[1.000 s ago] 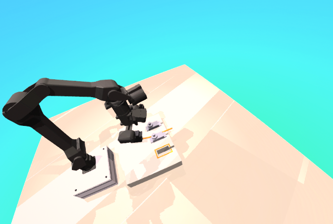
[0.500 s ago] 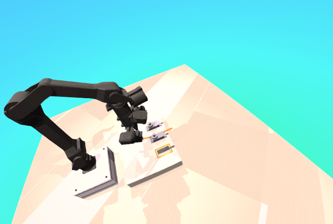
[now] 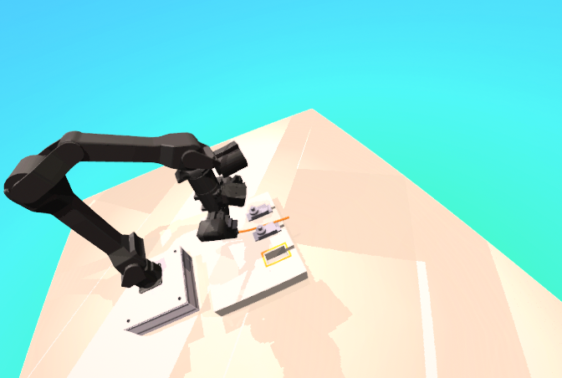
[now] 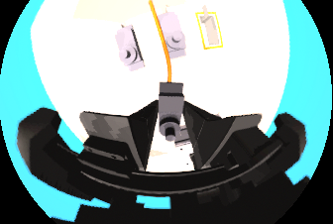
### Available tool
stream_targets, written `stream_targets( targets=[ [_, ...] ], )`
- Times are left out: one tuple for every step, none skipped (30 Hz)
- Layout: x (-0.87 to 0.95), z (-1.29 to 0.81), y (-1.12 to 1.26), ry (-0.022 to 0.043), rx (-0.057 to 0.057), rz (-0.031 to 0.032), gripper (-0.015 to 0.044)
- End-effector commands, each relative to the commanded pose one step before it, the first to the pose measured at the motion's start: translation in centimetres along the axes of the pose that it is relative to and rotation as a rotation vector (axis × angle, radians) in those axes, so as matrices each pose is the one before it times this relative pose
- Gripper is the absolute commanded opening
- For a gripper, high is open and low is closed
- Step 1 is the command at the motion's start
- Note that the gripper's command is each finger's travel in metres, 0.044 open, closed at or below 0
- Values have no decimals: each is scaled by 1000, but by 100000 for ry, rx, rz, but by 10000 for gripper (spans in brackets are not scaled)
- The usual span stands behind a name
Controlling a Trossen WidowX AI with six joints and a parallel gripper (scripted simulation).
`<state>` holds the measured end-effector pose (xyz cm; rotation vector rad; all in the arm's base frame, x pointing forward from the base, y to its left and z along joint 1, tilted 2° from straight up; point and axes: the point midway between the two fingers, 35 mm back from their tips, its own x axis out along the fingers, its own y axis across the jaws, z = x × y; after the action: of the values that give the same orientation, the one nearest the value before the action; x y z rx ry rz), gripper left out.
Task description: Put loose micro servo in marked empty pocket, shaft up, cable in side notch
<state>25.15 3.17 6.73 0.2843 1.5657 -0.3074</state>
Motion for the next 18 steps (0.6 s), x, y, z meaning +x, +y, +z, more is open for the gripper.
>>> stream_targets(
  targets=[
    [-1530, -83, -75, -1522, -181, 524, 0],
    [-52, -29, -15, 2, 0, -1, 0],
    [0, 16, 11, -1, 0, 1, 0],
    [0, 30, 19, -2, 0, 1, 0],
    [0, 30, 18, -2, 0, 1, 0],
    [0, 26, 18, -2, 0, 1, 0],
    [0, -47, 37, 4, 0, 3, 0],
    [0, -102, 78, 8, 0, 7, 0],
    [0, -116, 89, 9, 0, 8, 0],
    [1, -143, 108, 11, 0, 9, 0],
    [1, -134, 99, 11, 0, 8, 0],
    [0, -50, 36, 4, 0, 3, 0],
    [0, 24, -69, -2, 0, -6, 0],
    [0, 45, -134, -4, 0, -11, 0],
    [0, 67, -200, -6, 0, -16, 0],
    [0, 90, -267, -8, 0, -21, 0],
    [0, 112, -335, -10, 0, -27, 0],
    [0, 130, -393, -12, 0, -32, 0]
  ],
)
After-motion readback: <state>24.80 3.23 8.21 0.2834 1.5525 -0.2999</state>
